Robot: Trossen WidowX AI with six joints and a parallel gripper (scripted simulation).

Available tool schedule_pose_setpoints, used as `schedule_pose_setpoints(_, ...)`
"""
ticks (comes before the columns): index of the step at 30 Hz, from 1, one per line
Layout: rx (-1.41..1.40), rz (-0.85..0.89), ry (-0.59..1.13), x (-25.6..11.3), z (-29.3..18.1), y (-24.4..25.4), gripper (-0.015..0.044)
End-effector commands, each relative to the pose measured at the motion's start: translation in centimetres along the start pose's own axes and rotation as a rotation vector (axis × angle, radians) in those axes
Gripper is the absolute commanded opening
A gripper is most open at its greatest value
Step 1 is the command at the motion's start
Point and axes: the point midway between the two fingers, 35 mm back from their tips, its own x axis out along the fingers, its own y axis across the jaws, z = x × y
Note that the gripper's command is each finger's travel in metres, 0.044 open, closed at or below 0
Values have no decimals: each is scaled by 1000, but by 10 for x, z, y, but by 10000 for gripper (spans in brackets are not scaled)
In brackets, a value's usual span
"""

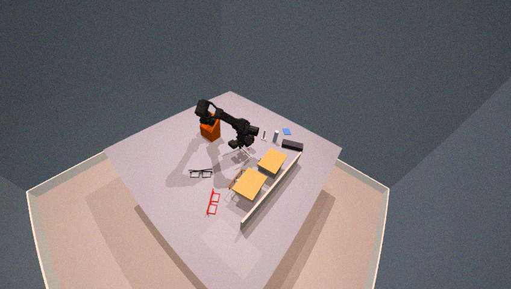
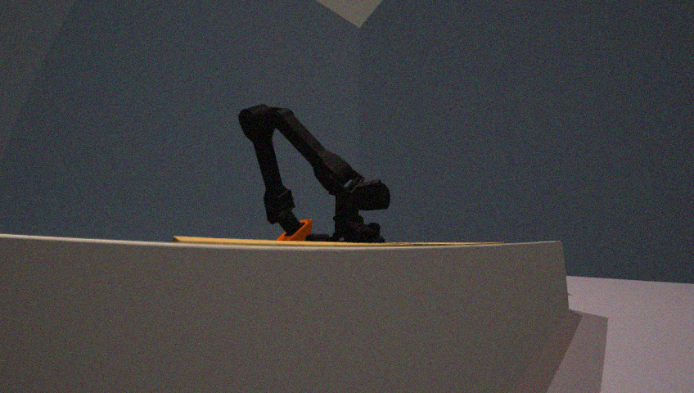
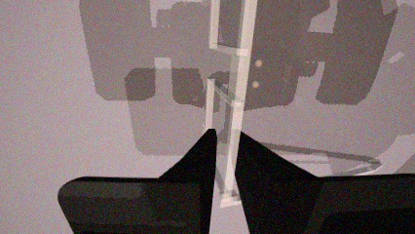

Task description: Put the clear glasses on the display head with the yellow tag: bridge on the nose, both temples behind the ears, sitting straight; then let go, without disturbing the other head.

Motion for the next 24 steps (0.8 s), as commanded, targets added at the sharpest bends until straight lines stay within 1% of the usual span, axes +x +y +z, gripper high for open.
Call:
schedule_pose_setpoints(1,1,0,0,0,0,0,107)
schedule_pose_setpoints(24,-2,-4,0,-5,0,-7,107)
